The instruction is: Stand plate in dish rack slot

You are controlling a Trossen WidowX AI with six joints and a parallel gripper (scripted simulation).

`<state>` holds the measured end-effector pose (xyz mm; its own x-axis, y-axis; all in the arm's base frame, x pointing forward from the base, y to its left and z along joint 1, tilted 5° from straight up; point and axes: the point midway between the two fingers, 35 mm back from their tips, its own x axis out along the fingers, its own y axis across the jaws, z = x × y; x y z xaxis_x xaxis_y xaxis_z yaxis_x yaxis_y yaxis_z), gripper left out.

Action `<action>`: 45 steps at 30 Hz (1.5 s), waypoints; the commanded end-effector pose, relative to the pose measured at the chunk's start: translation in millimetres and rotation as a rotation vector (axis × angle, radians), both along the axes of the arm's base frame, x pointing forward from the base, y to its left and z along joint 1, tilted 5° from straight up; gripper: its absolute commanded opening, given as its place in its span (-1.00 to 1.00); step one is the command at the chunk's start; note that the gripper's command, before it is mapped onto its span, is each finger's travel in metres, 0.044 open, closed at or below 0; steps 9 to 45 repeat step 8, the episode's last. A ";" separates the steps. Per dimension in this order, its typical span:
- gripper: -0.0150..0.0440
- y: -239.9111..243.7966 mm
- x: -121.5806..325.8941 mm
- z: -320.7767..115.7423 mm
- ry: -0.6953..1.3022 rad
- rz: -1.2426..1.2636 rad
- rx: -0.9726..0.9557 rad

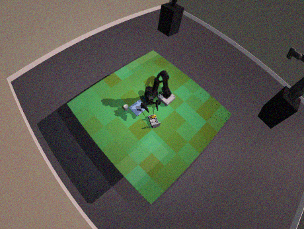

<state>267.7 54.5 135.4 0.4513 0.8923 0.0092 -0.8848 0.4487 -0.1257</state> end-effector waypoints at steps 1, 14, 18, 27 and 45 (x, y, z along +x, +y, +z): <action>0.86 0.2 -1.5 9.2 0.005 0.005 0.006; 0.86 -16.8 35.1 14.8 0.097 -0.114 0.047; 0.86 -16.8 35.1 14.8 0.097 -0.114 0.047; 0.86 -16.8 35.1 14.8 0.097 -0.114 0.047; 0.86 -16.8 35.1 14.8 0.097 -0.114 0.047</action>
